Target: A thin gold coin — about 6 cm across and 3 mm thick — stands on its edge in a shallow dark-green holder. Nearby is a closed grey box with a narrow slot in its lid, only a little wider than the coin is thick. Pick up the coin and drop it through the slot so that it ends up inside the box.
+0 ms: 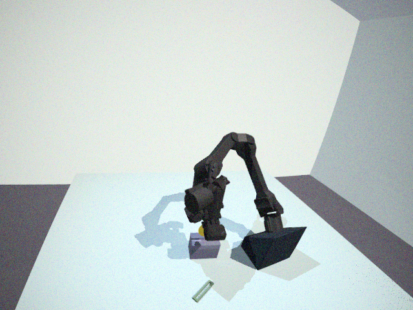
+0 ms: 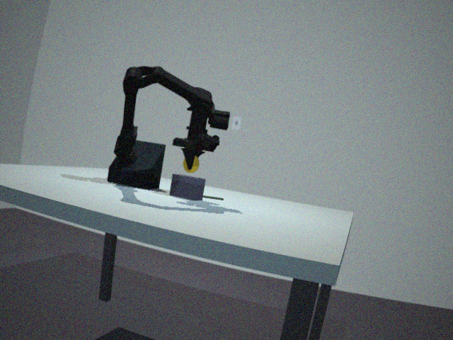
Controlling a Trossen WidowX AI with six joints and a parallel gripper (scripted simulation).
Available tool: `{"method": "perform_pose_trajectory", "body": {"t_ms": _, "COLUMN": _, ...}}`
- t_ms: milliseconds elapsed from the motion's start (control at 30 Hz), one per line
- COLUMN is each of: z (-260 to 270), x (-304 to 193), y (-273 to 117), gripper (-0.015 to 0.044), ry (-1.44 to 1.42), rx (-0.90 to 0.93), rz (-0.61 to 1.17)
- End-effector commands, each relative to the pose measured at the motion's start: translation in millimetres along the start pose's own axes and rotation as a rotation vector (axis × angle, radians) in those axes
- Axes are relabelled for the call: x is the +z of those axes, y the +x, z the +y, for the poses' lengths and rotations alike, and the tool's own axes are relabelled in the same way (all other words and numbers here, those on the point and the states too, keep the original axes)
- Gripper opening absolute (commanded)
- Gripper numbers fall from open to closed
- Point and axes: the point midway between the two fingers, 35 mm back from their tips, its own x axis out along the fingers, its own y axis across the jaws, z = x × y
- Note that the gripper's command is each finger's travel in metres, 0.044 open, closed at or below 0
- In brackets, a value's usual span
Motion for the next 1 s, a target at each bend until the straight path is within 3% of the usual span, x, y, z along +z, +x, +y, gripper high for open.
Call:
{"method": "perform_pose_trajectory", "body": {"t_ms": 0, "z": -1.0, "x": 1.0, "y": 2.7, "gripper": 0.0000, "ry": -0.003, "rx": -0.004, "rz": -0.005}}
{"method": "perform_pose_trajectory", "body": {"t_ms": 567, "z": -0.9, "x": 0.8, "y": 12.3, "gripper": 0.0000, "ry": -0.003, "rx": -0.004, "rz": -0.005}}
{"method": "perform_pose_trajectory", "body": {"t_ms": 767, "z": -0.4, "x": 0.3, "y": 10.2, "gripper": 0.0158, "ry": 0.003, "rx": 0.000, "rz": -0.001}}
{"method": "perform_pose_trajectory", "body": {"t_ms": 967, "z": -0.4, "x": 0.3, "y": 10.2, "gripper": 0.0161, "ry": 0.003, "rx": 0.000, "rz": -0.001}}
